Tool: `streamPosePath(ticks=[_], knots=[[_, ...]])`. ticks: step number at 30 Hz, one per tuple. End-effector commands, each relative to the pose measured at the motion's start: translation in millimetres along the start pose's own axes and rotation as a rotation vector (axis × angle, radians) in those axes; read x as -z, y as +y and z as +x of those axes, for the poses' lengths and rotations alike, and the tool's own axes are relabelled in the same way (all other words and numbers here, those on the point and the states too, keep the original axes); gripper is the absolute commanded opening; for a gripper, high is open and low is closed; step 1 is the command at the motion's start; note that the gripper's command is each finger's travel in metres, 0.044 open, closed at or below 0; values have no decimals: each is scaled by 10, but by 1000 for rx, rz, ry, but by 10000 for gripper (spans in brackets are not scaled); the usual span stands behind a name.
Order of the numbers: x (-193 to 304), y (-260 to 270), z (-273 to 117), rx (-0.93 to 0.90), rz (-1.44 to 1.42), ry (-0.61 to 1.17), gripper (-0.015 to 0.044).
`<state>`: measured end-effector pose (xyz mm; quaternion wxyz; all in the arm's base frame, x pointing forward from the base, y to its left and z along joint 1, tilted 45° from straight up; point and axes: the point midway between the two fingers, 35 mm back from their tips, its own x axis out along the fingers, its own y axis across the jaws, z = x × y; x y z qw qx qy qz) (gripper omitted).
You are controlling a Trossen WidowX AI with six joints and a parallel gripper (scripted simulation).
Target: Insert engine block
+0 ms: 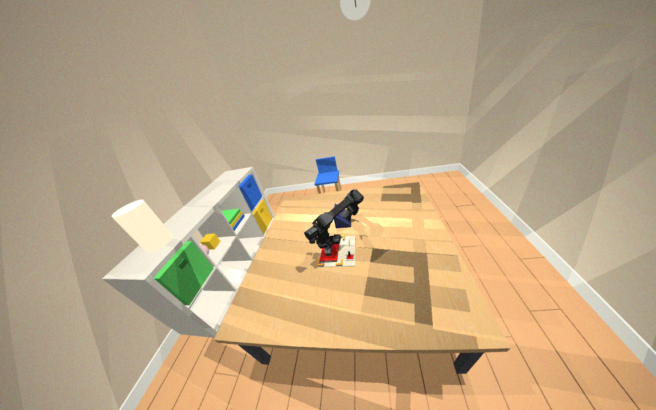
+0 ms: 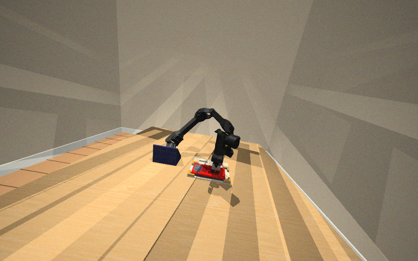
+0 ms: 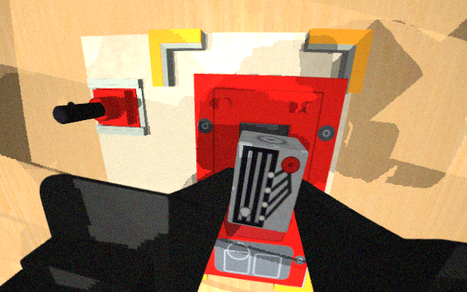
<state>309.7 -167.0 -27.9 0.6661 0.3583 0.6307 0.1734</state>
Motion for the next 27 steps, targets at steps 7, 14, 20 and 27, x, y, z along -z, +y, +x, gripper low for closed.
streamPosePath(ticks=[7, 14, 20, 27], knots=[[-1, -3, 22, 3, -117, 1, 159], [-1, -2, 39, 3, -135, 1, 159], [-1, -2, 55, 2, -64, 1, 159], [-1, -3, 72, 2, -76, 1, 159]])
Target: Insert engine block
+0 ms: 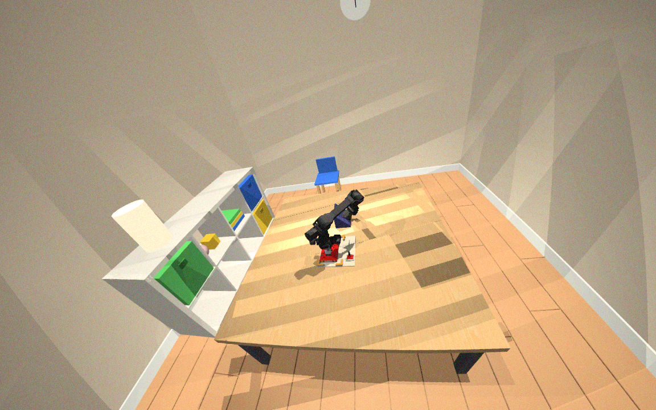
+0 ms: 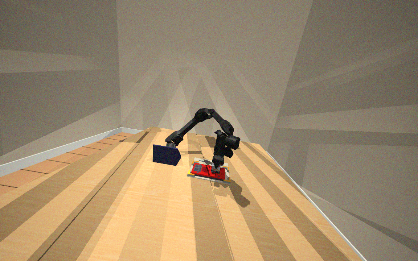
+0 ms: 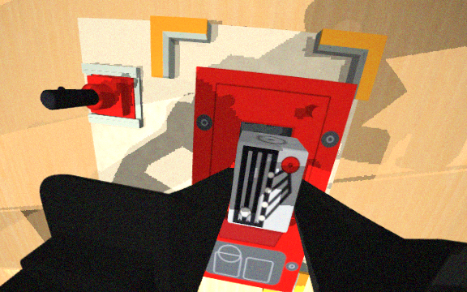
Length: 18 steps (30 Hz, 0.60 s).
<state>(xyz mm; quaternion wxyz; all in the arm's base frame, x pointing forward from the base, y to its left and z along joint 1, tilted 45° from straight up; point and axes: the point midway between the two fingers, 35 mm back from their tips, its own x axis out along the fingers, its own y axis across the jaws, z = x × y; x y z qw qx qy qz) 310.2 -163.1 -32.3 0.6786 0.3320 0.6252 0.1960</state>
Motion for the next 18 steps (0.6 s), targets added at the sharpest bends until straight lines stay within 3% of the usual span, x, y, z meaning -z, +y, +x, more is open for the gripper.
streamPosePath(ticks=[1, 18], knots=[[-3, 0, 15, -1, -5, -2, 159], [-4, 0, 57, -1, -14, -2, 159]])
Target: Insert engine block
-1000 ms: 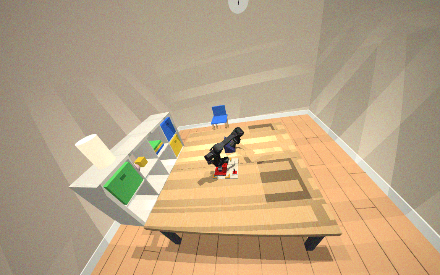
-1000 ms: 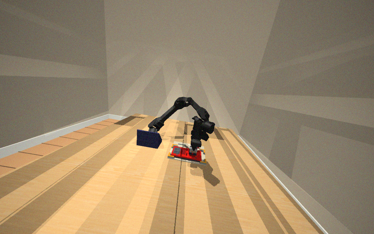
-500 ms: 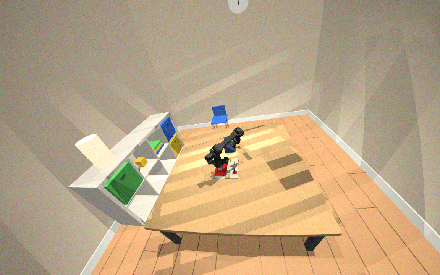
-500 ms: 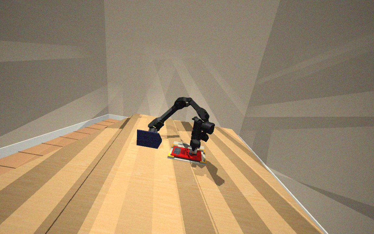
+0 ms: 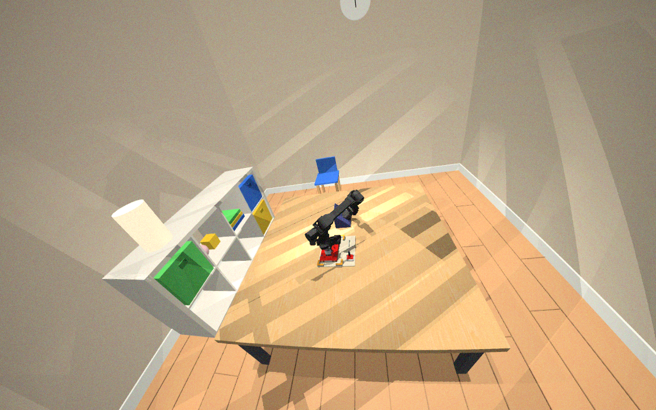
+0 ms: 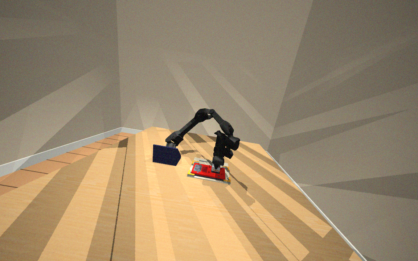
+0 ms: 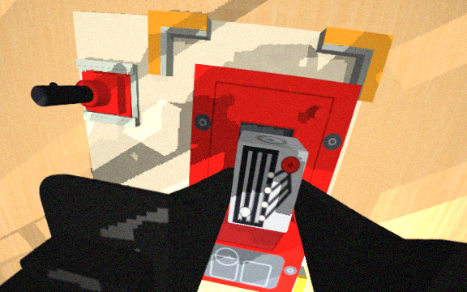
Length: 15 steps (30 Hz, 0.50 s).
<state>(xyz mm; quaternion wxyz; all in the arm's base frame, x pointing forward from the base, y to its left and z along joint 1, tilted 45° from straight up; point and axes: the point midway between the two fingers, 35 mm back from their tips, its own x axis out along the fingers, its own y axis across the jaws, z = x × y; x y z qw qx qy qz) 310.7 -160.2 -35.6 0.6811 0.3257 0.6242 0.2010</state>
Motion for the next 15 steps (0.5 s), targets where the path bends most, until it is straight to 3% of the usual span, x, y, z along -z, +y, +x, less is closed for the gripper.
streamPosePath(ticks=[1, 15], knots=[[-5, 2, 15, -3, 5, -3, 159], [-6, 3, 49, -3, 9, -3, 159]])
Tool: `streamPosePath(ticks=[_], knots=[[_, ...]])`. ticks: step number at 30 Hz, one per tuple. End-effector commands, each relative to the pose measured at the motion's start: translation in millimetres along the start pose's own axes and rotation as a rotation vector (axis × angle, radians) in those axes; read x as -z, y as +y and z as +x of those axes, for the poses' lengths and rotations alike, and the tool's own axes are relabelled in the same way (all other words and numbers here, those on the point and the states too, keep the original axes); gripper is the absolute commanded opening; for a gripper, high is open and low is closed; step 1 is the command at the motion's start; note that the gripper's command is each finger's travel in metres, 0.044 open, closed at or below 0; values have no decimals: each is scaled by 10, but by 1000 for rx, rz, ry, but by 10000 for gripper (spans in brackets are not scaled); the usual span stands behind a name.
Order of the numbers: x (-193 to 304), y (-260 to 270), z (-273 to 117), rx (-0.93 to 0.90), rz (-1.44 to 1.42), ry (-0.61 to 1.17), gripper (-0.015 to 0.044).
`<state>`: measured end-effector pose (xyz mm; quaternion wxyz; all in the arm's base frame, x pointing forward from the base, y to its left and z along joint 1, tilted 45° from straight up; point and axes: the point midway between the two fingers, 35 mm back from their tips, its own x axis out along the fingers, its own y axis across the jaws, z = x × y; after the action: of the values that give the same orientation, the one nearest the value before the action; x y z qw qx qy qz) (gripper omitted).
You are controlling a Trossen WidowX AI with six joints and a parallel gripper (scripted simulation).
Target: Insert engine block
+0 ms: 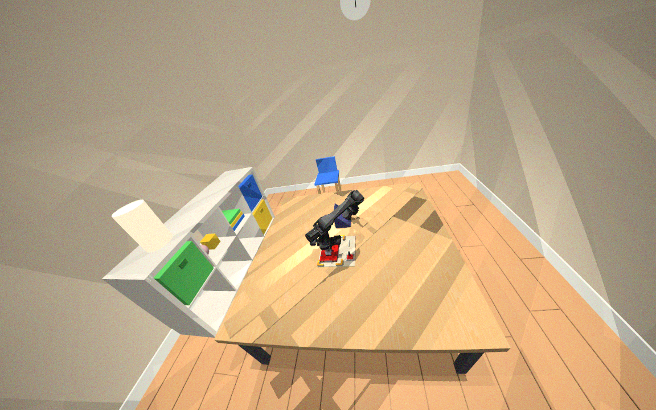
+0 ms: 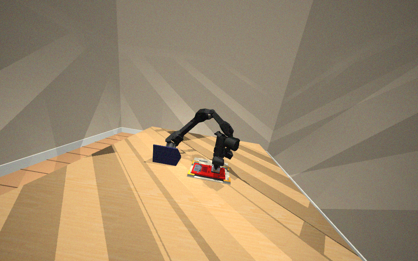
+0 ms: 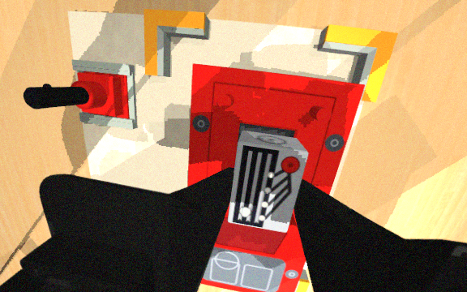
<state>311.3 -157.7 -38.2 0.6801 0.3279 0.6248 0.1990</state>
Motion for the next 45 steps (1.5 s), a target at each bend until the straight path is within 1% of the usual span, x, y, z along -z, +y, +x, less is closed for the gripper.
streamPosePath(ticks=[1, 38, 45], knots=[[-5, 3, 15, -3, 2, -3, 159], [-6, 4, 106, -3, 2, -3, 159], [-1, 2, 93, 0, -1, 0, 343]])
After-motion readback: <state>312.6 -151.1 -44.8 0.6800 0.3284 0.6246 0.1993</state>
